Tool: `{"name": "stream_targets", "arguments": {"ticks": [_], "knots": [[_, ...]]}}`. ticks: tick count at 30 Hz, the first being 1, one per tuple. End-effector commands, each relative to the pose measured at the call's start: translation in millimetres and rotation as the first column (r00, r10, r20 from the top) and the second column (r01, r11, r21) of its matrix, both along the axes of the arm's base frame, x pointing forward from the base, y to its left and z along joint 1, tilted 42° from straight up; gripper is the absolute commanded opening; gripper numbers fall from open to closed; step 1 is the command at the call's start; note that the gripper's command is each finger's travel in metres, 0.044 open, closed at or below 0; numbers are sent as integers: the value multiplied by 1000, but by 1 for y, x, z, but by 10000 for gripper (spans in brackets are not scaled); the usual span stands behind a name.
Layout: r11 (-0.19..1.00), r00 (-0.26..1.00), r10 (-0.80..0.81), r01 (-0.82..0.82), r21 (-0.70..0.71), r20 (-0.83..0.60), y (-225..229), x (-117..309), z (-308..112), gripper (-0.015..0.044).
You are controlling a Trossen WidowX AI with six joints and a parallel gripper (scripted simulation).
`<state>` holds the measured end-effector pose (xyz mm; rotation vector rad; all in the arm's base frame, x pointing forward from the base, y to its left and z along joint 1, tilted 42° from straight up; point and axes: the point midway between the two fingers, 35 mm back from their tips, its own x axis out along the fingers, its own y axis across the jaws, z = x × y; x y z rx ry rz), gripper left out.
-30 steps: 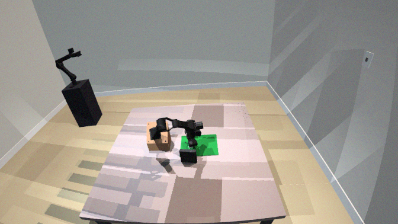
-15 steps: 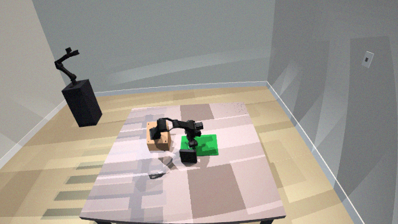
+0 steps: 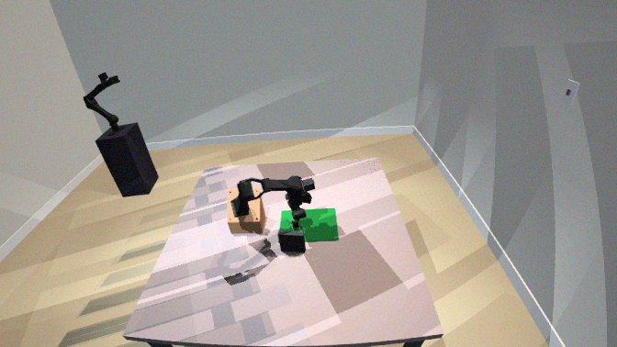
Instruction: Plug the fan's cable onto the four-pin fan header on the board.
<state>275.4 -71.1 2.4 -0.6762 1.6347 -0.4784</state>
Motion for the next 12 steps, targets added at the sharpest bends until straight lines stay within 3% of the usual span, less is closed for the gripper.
{"name": "stream_targets", "arguments": {"ticks": [1,12], "knots": [[1000,1000,-11,11,4,1,2,1,3,260],[1000,1000,-11,11,5,9,16,103,-18,260]]}}
